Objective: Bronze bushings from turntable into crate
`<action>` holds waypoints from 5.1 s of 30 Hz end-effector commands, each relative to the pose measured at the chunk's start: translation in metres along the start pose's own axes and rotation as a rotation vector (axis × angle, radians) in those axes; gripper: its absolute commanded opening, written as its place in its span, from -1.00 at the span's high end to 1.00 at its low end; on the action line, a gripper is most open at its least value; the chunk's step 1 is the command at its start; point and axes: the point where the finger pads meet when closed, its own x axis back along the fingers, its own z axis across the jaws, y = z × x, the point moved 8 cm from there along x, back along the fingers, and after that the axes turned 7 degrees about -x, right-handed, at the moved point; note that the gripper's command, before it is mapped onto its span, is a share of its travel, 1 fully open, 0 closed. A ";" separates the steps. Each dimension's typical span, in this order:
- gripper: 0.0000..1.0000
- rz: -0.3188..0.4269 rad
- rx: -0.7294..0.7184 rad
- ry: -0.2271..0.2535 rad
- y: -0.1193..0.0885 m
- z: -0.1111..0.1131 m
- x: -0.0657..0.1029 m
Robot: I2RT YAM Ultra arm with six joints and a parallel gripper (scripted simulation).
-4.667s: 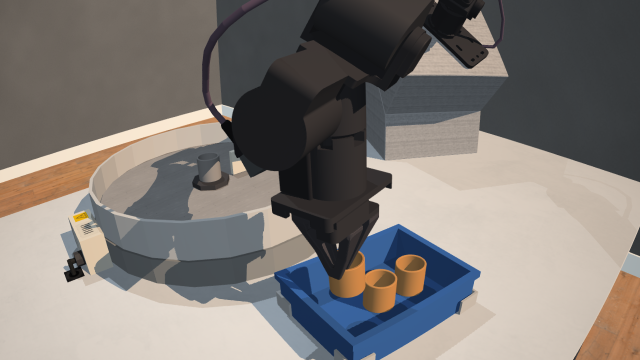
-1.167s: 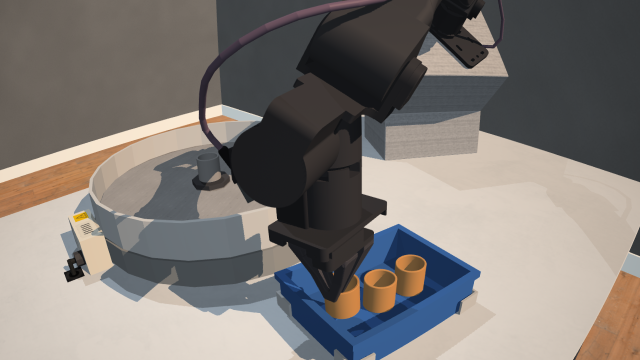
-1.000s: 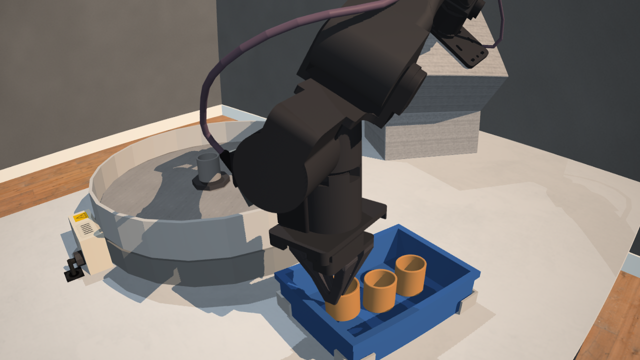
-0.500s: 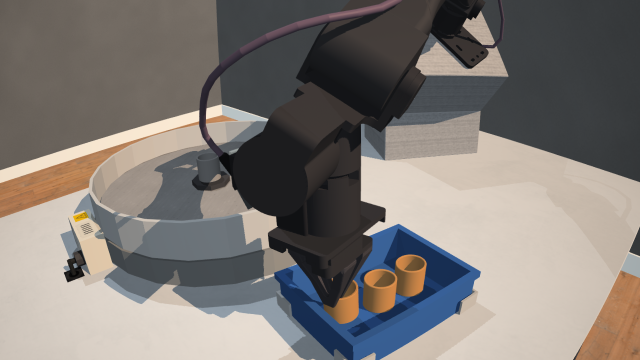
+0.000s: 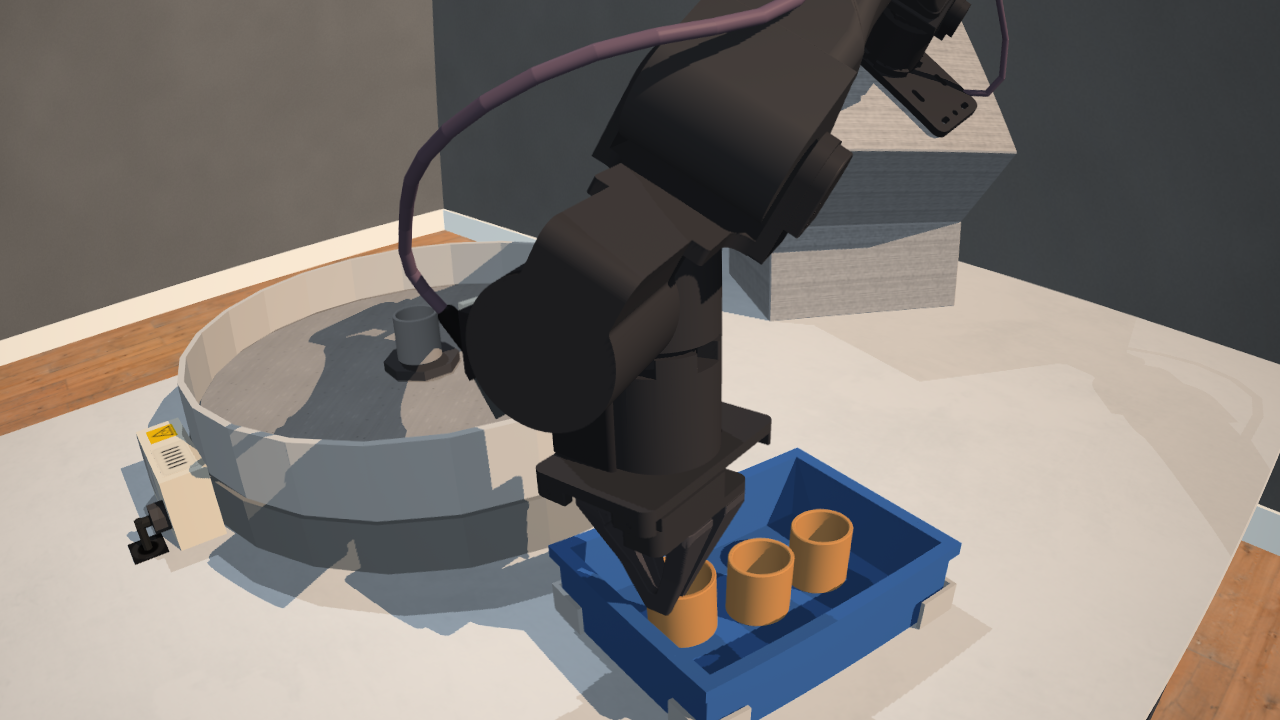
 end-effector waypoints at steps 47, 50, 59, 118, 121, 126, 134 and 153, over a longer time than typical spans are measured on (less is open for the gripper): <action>1.00 -0.016 -0.012 0.025 0.003 0.004 0.002; 1.00 -0.016 -0.012 0.025 0.003 0.004 0.002; 1.00 -0.016 -0.012 0.025 0.003 0.004 0.002; 1.00 -0.015 -0.008 0.017 0.006 0.007 -0.002; 1.00 -0.017 -0.008 0.018 0.007 0.007 -0.003; 1.00 -0.017 -0.008 0.018 0.007 0.008 -0.004; 1.00 -0.017 -0.008 0.018 0.007 0.008 -0.004; 1.00 -0.017 -0.008 0.018 0.007 0.008 -0.004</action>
